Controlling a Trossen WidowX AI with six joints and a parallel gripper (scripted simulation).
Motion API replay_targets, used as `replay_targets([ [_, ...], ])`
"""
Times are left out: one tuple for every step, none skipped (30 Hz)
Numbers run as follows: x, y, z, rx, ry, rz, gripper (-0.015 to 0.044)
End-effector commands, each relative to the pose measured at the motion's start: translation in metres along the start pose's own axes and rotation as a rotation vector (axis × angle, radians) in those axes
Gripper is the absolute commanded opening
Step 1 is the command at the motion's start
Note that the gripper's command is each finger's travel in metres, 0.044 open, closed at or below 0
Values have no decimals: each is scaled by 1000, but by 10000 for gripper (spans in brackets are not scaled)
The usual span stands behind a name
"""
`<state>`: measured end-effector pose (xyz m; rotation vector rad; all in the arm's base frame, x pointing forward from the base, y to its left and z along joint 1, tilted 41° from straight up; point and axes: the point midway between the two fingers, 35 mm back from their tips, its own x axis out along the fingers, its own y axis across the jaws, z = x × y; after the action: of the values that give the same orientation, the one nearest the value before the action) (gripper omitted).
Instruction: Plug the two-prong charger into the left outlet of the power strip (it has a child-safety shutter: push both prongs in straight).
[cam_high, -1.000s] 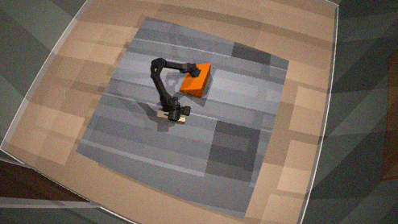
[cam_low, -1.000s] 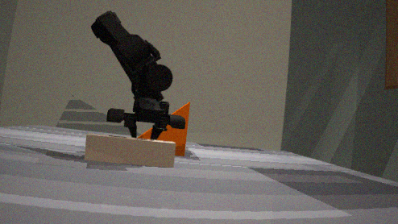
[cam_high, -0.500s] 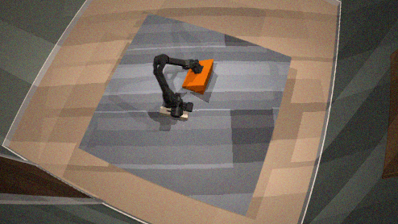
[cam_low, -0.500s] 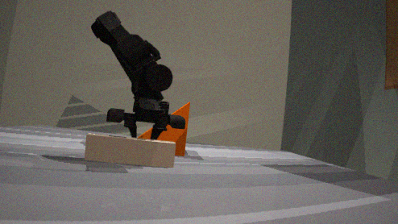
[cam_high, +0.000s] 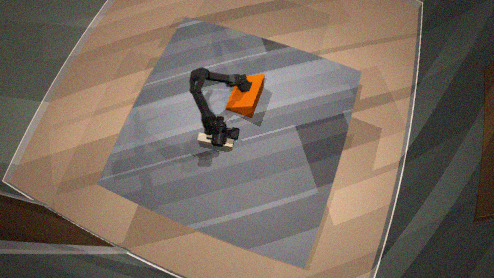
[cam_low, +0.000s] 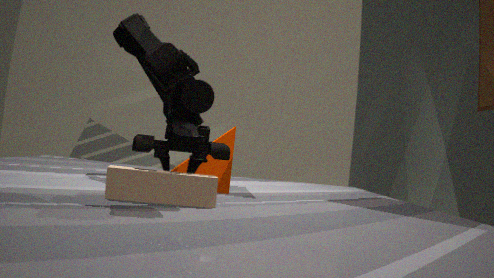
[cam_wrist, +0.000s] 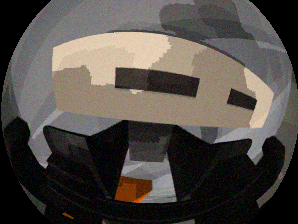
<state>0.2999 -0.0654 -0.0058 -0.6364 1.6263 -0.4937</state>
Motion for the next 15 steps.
replay_targets([
  [-4, 0, 7, 14, -23, 2, 0],
  [-4, -1, 7, 14, -23, 2, 0],
  [-4, -1, 7, 14, -23, 2, 0],
  [-4, -1, 7, 14, -23, 2, 0],
  [-4, -1, 7, 14, -23, 2, 0],
  [-4, -1, 7, 14, -23, 2, 0],
  [-3, -1, 7, 14, -23, 2, 0],
  [-3, -1, 7, 14, -23, 2, 0],
  [-3, -1, 7, 14, -23, 2, 0],
  [-3, -1, 8, 14, -23, 2, 0],
  [-3, -1, 8, 14, -23, 2, 0],
  [-3, -1, 8, 14, -23, 2, 0],
  [-3, -1, 8, 14, -23, 2, 0],
  [-3, -1, 8, 14, -23, 2, 0],
  [-2, -1, 8, 14, -23, 2, 0],
])
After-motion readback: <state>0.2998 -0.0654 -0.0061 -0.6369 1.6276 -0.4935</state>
